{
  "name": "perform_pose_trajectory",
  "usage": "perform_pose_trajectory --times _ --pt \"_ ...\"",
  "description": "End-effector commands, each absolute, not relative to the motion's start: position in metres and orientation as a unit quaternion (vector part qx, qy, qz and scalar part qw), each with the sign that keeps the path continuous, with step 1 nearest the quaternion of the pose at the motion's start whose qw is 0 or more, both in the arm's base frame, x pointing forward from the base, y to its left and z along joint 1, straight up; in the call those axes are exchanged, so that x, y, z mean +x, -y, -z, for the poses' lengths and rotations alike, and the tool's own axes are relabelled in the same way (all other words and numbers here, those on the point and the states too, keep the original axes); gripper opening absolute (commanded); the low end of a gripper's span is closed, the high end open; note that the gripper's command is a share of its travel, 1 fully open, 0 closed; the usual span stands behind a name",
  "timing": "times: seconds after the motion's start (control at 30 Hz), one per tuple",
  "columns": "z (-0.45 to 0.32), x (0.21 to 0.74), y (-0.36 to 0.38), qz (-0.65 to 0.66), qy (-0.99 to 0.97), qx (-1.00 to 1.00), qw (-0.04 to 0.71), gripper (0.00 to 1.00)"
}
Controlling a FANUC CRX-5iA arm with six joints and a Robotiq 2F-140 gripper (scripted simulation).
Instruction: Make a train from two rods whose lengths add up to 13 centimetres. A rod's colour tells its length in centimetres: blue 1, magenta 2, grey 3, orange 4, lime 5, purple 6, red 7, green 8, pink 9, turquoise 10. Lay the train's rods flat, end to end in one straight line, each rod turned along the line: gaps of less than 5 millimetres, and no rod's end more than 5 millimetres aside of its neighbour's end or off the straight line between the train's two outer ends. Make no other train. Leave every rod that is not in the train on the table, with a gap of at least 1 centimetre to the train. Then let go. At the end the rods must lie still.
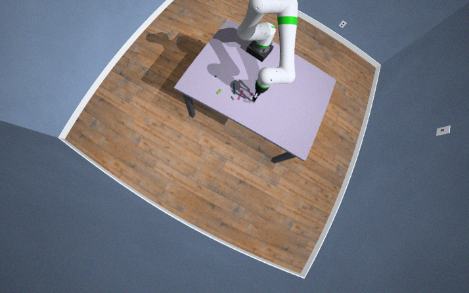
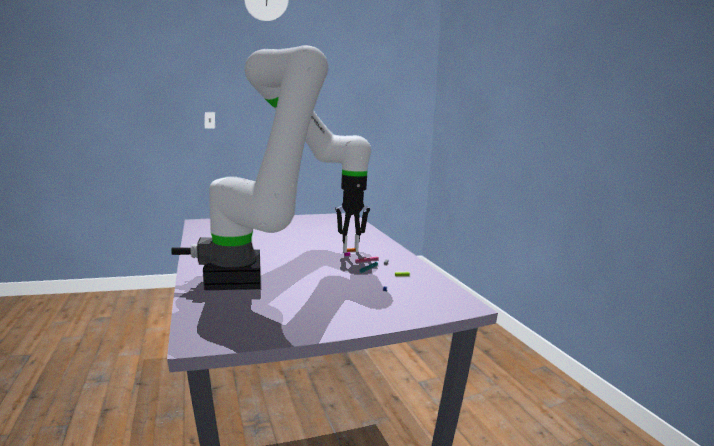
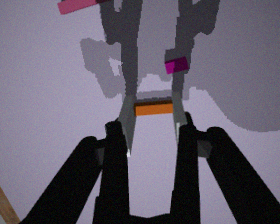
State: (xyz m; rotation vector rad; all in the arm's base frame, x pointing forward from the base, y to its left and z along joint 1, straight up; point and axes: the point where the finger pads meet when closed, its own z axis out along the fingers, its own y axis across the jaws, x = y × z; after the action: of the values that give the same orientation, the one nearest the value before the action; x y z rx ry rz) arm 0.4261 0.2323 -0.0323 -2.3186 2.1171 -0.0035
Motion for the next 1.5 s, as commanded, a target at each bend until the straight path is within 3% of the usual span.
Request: perform_pose_trajectory --times 0.0,0.53,1.03,1.47 --pt "0.032 0.426 -0.232 0.001 -0.674 -0.738 0.001 0.23" --pt "0.032 0.426 -0.232 0.001 -0.674 -0.738 0.001 0.35" --pt "0.029 0.426 -0.232 0.001 -0.674 -0.738 0.001 0.35" --pt "-0.018 0.426 -0.232 0.001 -0.674 -0.738 0.001 0.35"
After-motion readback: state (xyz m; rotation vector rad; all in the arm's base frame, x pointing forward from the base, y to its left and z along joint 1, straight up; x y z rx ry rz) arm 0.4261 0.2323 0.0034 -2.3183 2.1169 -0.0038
